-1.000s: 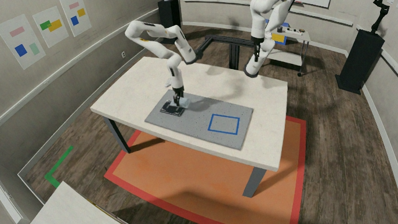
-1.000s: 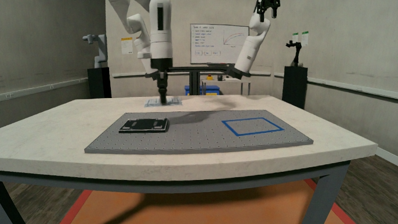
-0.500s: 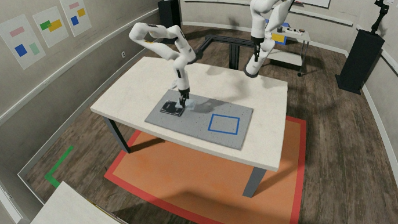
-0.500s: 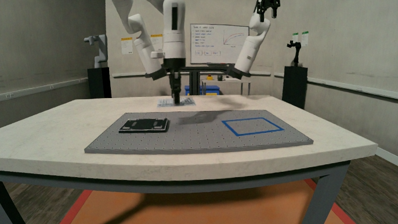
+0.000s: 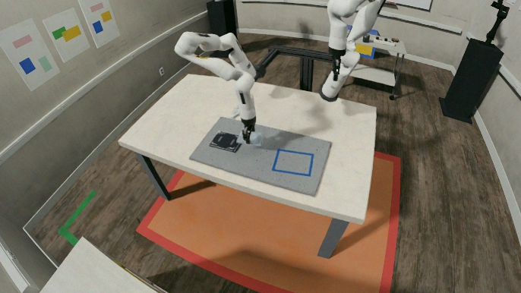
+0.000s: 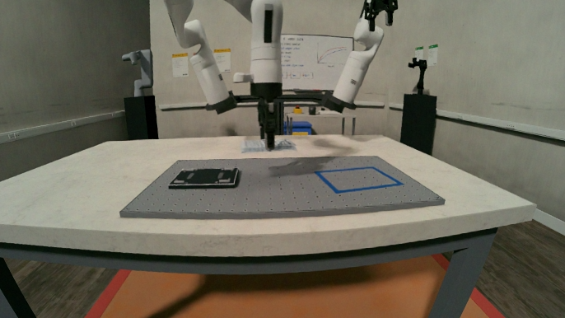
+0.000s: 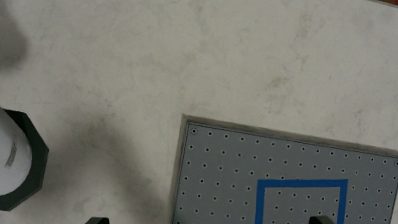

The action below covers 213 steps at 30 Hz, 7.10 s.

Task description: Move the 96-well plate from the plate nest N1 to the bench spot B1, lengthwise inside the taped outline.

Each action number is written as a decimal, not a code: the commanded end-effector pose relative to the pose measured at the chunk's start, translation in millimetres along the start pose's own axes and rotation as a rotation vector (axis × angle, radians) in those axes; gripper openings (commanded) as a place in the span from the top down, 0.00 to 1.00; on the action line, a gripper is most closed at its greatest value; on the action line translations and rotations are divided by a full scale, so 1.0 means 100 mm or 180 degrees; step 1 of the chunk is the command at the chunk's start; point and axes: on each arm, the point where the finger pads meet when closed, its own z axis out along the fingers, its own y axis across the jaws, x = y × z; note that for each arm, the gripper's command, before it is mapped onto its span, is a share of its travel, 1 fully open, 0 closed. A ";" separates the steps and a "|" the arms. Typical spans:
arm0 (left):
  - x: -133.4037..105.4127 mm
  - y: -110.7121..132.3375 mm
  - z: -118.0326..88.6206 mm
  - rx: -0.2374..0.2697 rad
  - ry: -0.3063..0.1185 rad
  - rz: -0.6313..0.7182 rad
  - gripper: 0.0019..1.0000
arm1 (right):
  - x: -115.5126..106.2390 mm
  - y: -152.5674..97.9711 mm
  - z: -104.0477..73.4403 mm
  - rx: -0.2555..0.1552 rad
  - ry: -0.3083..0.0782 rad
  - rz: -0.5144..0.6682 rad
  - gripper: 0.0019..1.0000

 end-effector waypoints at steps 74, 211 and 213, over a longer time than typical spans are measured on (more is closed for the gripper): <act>0.00 0.00 0.00 -0.0003 -0.0001 0.0000 0.00 | -2.27 -0.42 0.06 0.0005 -0.0004 0.0000 0.07; 0.00 0.00 0.00 -0.0003 -0.0001 0.0000 0.00 | -2.30 -0.43 0.74 0.0005 -0.0004 0.0000 0.07; 0.00 0.00 0.00 -0.0003 -0.0001 0.0000 0.00 | -2.30 -0.43 0.74 0.0005 -0.0004 0.0000 0.07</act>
